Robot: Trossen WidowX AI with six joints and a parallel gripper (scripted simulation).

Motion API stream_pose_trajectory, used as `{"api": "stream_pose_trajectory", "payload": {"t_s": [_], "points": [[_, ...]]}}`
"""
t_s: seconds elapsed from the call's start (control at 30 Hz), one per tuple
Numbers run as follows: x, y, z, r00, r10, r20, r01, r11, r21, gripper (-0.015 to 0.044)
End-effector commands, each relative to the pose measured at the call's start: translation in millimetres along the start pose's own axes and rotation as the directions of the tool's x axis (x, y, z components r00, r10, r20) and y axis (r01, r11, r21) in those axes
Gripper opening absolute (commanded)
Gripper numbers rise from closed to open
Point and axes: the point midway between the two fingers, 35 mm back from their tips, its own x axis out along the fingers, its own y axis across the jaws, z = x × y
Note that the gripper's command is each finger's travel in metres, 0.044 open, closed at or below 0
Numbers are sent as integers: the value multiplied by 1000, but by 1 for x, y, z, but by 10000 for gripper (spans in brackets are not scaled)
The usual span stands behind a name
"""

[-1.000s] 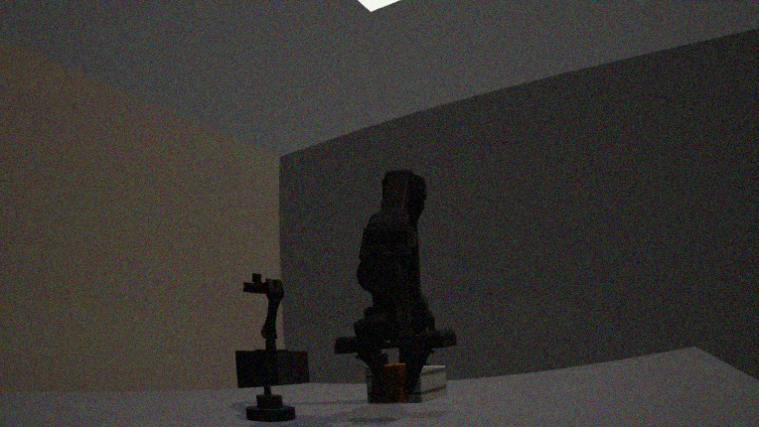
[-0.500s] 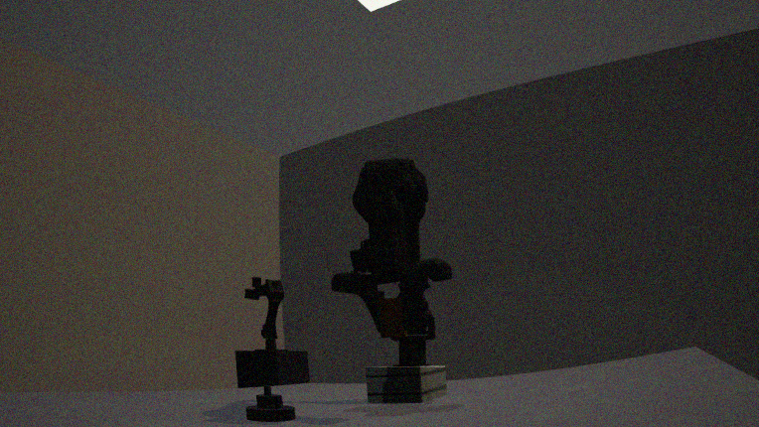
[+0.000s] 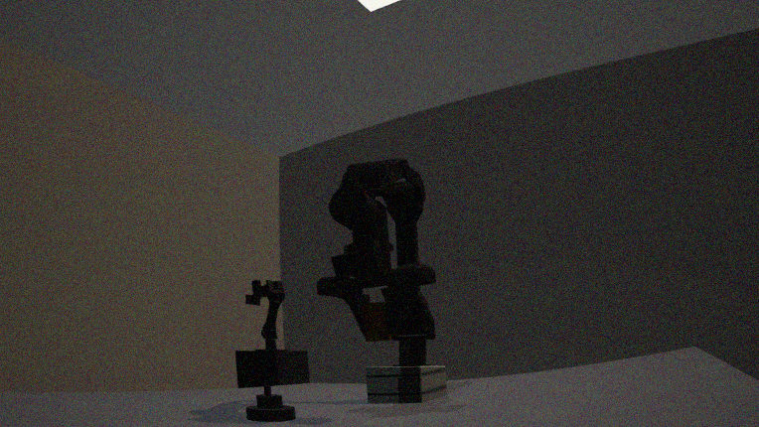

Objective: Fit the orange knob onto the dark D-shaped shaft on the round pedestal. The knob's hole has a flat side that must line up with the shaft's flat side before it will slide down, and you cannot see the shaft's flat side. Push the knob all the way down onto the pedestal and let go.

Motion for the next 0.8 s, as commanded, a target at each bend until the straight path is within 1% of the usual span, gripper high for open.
{"api": "stream_pose_trajectory", "payload": {"t_s": [0.0, 0.77], "points": [[1, -7, 7, 1000, 3, 5, -3, 1000, -2, 0], [14, -63, 40, 1000, -4, 13, 4, 1000, -10, 0]]}}
